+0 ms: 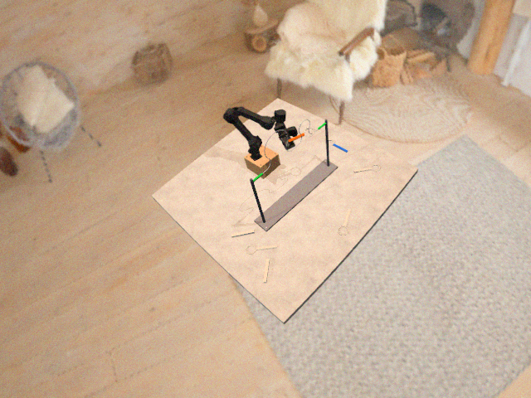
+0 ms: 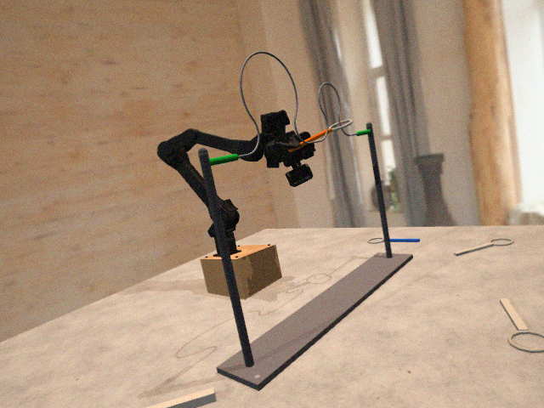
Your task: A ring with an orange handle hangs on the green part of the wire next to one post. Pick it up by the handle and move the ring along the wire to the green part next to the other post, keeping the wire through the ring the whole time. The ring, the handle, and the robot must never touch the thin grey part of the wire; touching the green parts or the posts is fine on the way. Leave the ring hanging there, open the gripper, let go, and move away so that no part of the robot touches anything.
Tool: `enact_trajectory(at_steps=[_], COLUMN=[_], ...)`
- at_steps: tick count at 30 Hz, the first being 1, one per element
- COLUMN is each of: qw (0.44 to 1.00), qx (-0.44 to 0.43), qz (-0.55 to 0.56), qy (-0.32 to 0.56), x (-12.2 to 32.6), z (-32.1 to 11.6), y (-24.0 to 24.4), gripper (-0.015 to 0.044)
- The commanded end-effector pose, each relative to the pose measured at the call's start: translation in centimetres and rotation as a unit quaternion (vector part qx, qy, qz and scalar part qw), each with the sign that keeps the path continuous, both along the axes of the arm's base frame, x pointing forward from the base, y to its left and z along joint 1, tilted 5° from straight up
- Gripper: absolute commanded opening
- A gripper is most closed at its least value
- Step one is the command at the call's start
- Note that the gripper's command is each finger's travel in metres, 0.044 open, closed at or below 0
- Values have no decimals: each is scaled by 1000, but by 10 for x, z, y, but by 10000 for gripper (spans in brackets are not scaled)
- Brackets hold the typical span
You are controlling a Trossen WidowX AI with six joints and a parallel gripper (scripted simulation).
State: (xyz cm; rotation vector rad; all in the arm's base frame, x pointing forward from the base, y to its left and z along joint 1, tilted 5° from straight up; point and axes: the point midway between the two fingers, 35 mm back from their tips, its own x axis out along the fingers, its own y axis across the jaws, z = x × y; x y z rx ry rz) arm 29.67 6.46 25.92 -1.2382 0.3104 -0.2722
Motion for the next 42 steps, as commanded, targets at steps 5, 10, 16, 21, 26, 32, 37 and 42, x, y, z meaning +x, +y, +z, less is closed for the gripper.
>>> enact_trajectory(at_steps=[5,10,16,21,26,32,37,42], qw=[994,988,976,960,941,915,891,868], qx=[105,150,218,278,336,402,452,495], qz=[19,27,24,21,17,13,9,6], qy=[0,0,8,14,21,28,34,39], x=[4,6,3,1,-2,-5,-8,-10], z=[-32,-44,-61,-74,-85,-95,-101,-105], y=[11,19,33,48,65,86,103,119], gripper=[-150,-150,-150,-150,-150,-150,-150,-150])
